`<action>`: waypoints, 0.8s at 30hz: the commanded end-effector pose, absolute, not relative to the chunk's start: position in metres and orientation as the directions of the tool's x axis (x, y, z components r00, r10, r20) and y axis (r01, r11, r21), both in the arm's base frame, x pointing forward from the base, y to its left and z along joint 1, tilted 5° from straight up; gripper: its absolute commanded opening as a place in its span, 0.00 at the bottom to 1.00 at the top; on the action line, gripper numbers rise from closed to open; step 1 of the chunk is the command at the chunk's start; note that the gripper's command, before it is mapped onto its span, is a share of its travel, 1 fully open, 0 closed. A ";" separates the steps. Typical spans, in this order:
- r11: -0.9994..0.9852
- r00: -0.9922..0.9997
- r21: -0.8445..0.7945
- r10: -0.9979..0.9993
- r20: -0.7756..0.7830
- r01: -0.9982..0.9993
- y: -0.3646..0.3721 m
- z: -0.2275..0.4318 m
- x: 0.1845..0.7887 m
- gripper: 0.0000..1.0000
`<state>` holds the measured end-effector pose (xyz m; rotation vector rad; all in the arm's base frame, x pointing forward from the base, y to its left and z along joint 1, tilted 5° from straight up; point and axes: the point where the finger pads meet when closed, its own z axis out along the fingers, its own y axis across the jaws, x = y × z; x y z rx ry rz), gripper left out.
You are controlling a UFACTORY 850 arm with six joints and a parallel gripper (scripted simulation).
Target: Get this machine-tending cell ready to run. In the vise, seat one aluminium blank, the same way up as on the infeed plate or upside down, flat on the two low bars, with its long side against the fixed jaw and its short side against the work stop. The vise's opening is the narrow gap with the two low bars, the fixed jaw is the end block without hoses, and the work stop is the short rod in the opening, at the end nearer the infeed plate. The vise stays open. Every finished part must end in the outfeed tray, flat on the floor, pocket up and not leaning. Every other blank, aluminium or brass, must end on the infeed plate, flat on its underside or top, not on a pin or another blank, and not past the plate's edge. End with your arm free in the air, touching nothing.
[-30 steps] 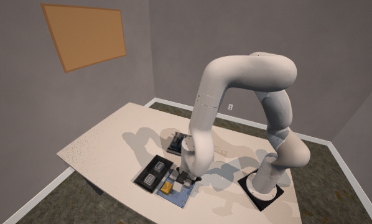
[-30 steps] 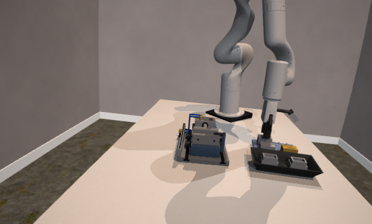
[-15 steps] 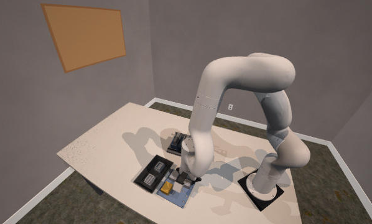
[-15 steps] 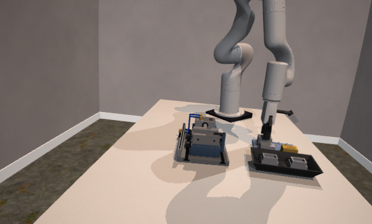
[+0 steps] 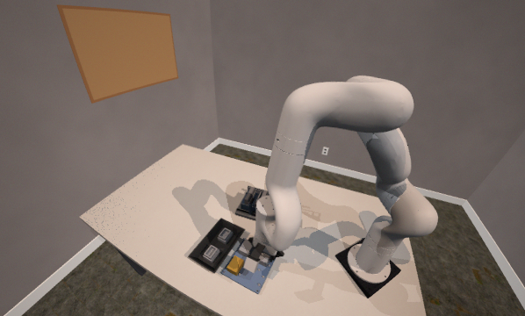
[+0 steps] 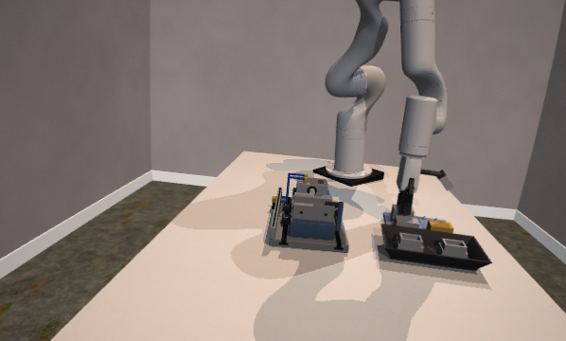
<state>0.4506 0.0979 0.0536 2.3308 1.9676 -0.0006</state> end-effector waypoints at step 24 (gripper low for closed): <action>-0.165 0.170 0.071 0.984 -0.059 0.984 0.098 0.050 0.452 0.69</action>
